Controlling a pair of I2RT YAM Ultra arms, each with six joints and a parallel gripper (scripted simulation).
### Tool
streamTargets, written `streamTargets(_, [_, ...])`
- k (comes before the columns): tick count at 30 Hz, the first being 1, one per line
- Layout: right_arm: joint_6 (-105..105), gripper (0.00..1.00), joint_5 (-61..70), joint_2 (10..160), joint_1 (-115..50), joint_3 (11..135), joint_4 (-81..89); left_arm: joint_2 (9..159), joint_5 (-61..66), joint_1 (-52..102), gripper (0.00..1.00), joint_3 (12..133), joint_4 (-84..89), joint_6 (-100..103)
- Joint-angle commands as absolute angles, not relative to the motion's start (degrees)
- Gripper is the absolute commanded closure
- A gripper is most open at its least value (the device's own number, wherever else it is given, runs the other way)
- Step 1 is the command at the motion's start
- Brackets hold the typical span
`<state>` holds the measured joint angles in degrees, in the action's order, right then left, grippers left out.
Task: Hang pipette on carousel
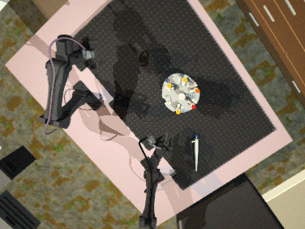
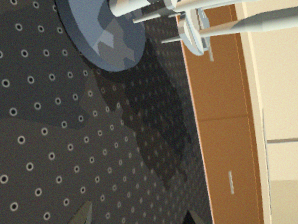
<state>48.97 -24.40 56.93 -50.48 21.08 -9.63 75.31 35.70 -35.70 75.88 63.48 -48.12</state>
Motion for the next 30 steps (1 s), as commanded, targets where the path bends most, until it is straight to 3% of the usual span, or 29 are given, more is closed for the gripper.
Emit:
streamTargets(1, [49.7, 0.51, -30.2, 57.5, -51.4, 21.3, -16.4, 75.4, 36.9, -36.2, 0.00, 76.7, 62.8, -48.5])
streamTargets(7, [50.8, 0.51, -31.7, 59.3, -51.5, 22.7, -20.3, 75.4, 36.9, -36.2, 0.00, 76.7, 62.8, -48.5])
streamTargets(16, [62.7, 0.51, -45.7, 79.7, -64.9, 24.8, -40.3, 75.4, 36.9, -36.2, 0.00, 76.7, 62.8, -48.5])
streamTargets(30, [70.4, 0.51, -50.1, 90.6, -67.5, 26.3, -54.8, 75.4, 36.9, -36.2, 0.00, 76.7, 62.8, -48.5])
